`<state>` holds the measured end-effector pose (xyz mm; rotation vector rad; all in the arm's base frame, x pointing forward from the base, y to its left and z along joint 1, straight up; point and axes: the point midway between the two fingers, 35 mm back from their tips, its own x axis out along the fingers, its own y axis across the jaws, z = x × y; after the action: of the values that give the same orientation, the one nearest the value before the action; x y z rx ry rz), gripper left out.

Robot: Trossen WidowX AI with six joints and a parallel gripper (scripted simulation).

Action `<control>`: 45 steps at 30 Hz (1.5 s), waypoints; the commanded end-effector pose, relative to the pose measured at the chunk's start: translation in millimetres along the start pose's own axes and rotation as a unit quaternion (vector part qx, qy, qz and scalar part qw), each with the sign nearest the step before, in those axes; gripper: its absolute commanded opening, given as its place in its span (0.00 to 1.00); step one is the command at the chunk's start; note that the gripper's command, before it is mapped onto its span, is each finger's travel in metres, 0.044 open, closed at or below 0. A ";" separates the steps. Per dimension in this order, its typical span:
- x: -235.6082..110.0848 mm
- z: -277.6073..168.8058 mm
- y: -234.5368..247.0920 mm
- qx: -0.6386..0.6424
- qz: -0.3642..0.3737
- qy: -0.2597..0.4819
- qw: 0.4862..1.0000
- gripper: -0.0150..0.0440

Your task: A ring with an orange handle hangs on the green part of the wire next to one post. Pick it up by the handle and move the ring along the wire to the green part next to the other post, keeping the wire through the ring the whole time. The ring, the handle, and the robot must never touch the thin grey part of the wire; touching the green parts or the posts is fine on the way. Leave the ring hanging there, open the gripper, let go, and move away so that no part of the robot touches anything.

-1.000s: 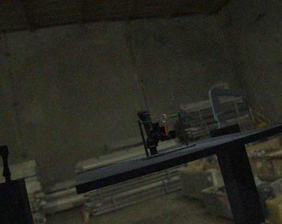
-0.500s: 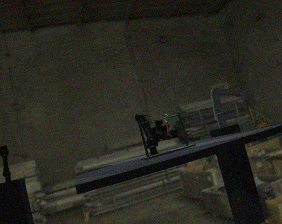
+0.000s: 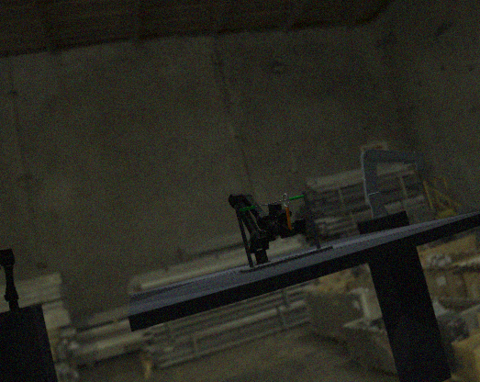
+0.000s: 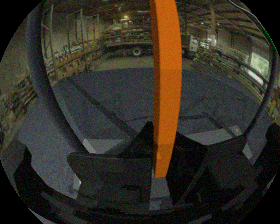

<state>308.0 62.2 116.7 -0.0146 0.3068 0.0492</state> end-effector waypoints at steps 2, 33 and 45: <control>0.2 1.9 5.3 0.004 -0.003 -0.004 1.000 0.00; 0.3 0.5 34.3 0.006 -0.007 -0.007 1.000 0.00; 5.6 -15.8 34.7 0.006 -0.007 -0.007 1.000 0.00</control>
<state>306.7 97.3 103.7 -0.0092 0.2959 0.0391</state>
